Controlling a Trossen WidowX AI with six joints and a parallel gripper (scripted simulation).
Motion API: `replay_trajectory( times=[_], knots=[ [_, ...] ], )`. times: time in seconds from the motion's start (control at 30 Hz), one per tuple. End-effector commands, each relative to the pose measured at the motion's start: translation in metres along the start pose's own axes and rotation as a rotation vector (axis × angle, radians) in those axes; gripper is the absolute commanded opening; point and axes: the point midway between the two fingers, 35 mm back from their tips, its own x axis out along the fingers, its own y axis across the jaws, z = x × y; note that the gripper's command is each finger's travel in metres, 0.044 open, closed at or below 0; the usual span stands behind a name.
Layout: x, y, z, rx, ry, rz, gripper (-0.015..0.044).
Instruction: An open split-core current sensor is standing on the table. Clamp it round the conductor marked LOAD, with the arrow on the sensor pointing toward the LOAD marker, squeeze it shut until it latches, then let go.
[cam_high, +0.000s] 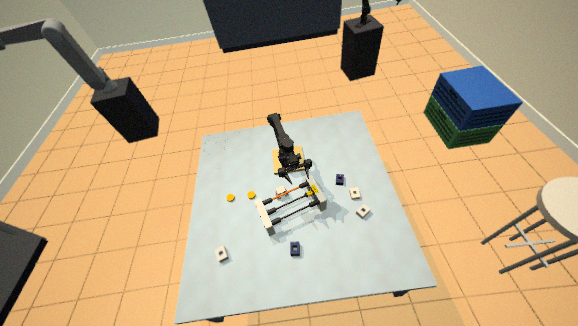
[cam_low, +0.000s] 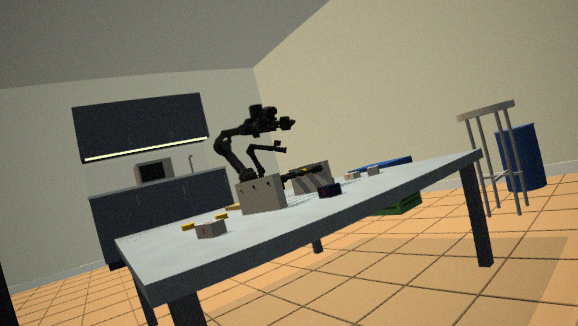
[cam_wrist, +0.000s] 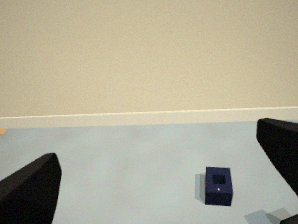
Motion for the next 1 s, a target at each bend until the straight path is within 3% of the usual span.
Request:
replay_trajectory(
  times=[0.0, 0.27, 0.97],
  knots=[
    [0.011, 0.032, -0.042, -0.028, 0.345, 0.097, 0.044],
    [-0.033, 0.078, -0.099, -0.16, 0.98, 0.242, 0.044],
    [-0.034, 0.079, -0.1, -0.164, 0.994, 0.245, 0.044]
  ],
)
